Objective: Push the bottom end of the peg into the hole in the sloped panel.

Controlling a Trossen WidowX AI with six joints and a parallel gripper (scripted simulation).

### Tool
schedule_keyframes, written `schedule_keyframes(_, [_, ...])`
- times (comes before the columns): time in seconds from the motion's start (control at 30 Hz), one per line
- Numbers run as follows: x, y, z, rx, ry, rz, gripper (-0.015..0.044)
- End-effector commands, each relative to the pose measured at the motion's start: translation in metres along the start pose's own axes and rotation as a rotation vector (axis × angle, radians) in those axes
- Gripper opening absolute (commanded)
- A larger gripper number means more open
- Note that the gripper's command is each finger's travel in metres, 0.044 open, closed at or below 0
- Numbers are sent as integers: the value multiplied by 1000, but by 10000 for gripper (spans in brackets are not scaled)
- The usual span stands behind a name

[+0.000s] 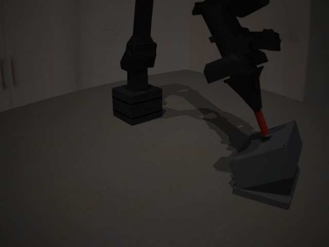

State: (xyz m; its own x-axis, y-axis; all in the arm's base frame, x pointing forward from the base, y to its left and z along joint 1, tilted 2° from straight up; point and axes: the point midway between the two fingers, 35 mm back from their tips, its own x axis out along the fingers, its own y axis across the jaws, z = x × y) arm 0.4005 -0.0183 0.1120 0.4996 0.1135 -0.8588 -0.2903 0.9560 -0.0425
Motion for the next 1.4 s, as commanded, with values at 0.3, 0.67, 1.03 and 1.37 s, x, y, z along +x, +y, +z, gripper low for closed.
schedule_keyframes(0.3, [-1, 0, -1, 0, 0, 0, 0])
schedule_keyframes(0.67, [0, 1, -5, 0, 0, 0, 0])
schedule_keyframes(1.03, [1, 2, -5, 0, 0, 0, 0])
schedule_keyframes(1.37, [6, 1, -4, 0, 0, 0, 0])
